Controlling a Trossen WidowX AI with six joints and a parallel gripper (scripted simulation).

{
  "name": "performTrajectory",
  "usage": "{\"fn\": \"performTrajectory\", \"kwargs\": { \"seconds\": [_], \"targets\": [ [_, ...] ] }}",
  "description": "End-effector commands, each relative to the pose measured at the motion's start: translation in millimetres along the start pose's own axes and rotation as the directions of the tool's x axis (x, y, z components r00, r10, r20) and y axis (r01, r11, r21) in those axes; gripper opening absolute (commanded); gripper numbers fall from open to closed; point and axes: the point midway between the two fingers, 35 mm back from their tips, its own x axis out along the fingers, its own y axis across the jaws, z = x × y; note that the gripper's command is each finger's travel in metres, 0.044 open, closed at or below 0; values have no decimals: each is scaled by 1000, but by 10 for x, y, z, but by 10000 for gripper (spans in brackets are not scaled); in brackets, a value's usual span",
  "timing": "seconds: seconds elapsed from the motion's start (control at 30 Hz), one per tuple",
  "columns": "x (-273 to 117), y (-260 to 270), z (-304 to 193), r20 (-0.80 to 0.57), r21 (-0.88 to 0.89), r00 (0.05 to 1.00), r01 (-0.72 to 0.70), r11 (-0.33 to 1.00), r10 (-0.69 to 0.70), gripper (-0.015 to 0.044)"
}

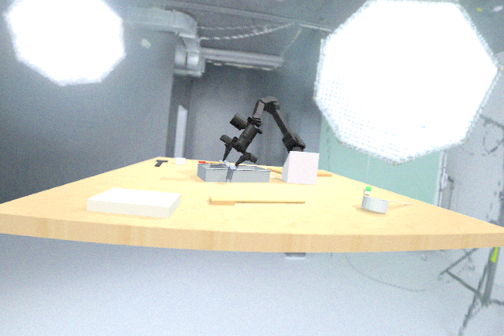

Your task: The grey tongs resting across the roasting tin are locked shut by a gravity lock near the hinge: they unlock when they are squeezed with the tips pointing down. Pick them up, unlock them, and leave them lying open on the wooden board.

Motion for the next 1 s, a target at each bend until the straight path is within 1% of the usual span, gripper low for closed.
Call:
{"fn": "performTrajectory", "kwargs": {
  "seconds": [0.0, 0.8, 0.97],
  "targets": [
    [80, -16, -17, -3, -8, 1000, 5, 1000, -5, 260],
    [435, -44, 3, 3, -9, 1000, 3, 1000, -3, 260],
    [400, -27, 22, 6, -1, 1000, 0, 1000, 0, 129]
  ]
}}
